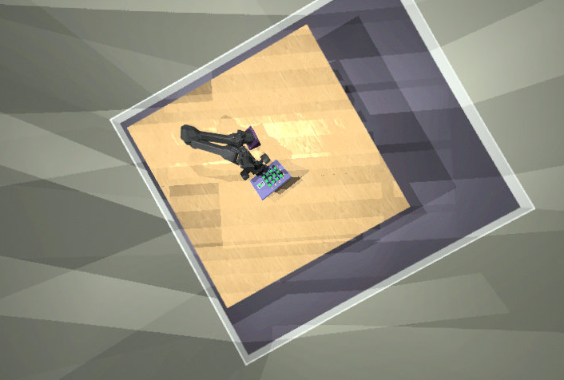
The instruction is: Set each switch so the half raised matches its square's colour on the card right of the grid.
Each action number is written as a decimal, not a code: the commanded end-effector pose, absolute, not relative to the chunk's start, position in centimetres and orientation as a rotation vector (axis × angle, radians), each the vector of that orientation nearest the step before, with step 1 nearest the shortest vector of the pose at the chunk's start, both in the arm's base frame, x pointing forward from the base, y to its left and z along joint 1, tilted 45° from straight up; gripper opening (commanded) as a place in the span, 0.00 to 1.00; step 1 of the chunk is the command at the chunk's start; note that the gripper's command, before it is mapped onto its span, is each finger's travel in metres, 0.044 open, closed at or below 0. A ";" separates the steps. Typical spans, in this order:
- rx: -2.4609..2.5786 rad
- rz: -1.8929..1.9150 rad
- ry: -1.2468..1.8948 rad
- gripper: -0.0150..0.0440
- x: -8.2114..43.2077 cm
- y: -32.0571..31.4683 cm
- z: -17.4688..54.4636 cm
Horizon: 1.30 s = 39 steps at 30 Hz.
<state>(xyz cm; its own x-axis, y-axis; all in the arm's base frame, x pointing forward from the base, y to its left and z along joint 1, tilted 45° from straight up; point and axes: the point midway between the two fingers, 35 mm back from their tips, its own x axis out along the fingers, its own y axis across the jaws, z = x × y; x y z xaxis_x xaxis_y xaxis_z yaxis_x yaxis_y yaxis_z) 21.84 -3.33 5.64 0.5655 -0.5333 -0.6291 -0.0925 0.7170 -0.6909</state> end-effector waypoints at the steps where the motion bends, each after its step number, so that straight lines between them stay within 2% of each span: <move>1: -0.751 -0.285 0.954 0.25 21.9 -3.3 5.5; 13: -0.747 -0.289 0.953 0.25 21.9 -3.3 5.6; 22: -0.748 -0.294 0.983 0.25 18.5 0.2 9.6; 30: -0.748 -0.293 0.983 0.25 18.7 0.6 9.6; 39: -0.745 -0.293 0.981 0.25 21.8 5.8 8.8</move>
